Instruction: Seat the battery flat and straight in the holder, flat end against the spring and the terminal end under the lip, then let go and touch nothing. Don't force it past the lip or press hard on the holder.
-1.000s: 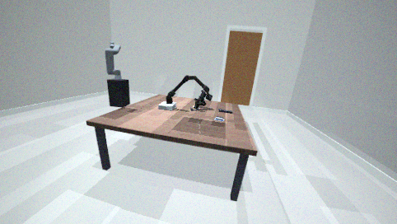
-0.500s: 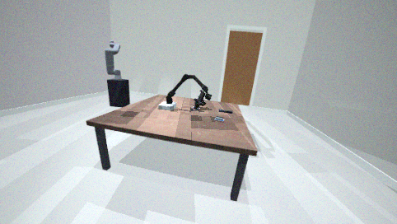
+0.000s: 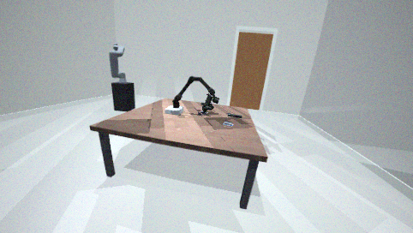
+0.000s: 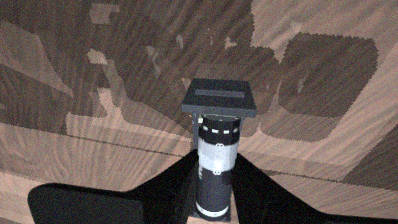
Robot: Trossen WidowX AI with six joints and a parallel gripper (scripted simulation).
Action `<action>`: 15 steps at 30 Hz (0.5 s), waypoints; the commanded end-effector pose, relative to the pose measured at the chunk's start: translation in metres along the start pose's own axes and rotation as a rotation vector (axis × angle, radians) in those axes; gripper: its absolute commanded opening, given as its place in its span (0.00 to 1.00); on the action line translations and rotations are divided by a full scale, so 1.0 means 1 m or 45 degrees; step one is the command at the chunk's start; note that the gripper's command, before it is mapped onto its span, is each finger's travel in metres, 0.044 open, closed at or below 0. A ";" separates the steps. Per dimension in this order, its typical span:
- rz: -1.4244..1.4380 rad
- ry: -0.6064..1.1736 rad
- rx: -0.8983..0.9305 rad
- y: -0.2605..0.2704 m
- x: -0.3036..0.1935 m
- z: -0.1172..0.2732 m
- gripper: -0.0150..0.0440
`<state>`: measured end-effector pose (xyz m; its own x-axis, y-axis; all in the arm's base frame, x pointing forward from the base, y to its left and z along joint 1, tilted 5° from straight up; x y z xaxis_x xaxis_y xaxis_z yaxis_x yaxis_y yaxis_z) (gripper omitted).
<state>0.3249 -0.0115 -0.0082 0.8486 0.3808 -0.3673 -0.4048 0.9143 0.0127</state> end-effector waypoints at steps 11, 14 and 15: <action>0.008 -0.107 0.008 0.000 0.001 -0.003 0.38; 0.009 -0.126 0.008 0.000 0.001 -0.003 0.38; 0.009 -0.132 0.008 0.000 0.000 -0.003 0.38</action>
<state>0.3217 -0.0134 -0.0102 0.8706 0.3926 -0.2965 -0.4067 0.9134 0.0156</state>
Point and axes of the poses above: the point midway between the two fingers, 35 mm back from their tips, its own z axis back along the fingers, its own y axis across the jaws, x = y × z, the point moved 1 cm from there along z, back along the fingers
